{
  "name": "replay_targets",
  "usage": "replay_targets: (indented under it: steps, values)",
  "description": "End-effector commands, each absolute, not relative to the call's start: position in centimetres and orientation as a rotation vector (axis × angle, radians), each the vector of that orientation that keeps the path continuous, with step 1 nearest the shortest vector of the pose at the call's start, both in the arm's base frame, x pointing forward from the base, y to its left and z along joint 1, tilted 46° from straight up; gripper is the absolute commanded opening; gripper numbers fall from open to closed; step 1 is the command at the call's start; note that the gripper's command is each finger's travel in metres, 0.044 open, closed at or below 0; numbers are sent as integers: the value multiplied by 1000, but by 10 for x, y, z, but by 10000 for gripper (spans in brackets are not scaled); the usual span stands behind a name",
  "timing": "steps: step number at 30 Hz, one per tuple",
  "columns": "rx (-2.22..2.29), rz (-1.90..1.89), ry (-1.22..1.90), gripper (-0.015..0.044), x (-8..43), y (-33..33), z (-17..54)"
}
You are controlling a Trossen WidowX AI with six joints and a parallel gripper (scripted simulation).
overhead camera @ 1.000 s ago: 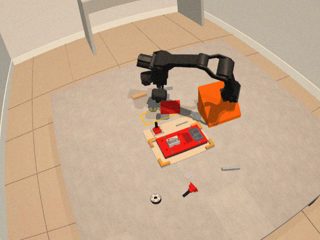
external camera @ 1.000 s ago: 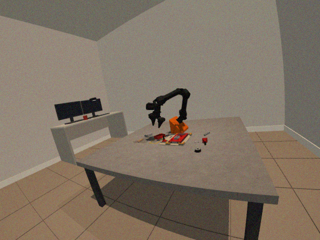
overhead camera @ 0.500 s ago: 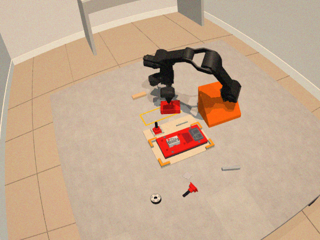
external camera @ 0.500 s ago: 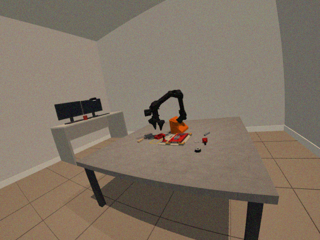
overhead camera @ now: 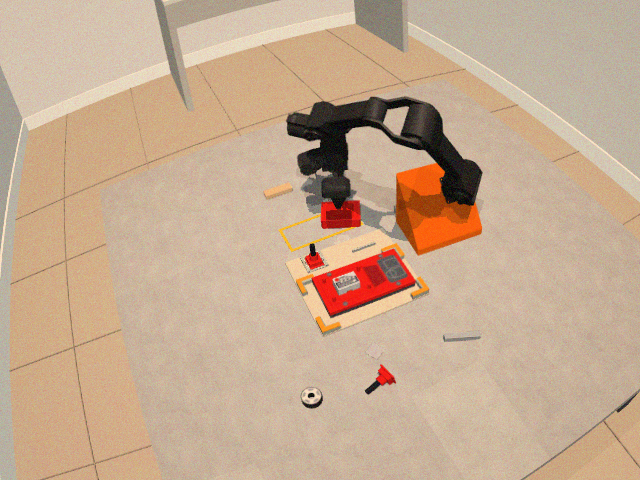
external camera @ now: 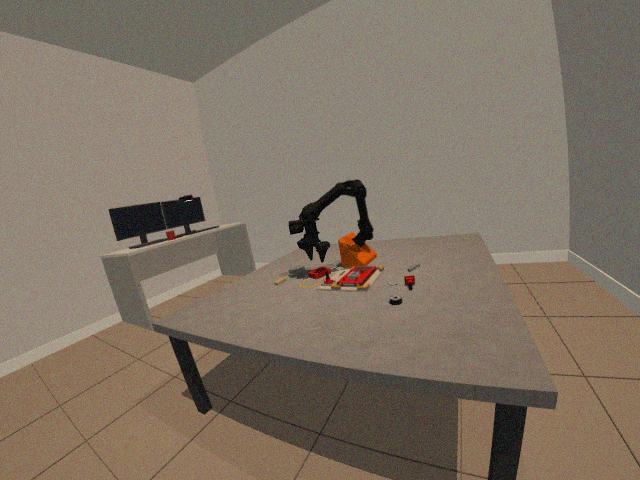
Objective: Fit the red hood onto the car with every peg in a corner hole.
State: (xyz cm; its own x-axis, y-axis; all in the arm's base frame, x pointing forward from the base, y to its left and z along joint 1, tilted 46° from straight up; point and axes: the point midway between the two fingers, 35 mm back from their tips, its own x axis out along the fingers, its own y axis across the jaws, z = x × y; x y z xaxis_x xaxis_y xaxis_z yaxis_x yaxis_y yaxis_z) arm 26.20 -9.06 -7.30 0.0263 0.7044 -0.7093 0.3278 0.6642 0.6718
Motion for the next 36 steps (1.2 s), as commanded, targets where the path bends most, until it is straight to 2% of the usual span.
replay_targets:
  steps: [1,36]
  values:
    - [886,359,1573,440,262,-88,-76]
    - [886,359,1573,440,262,-72,-91]
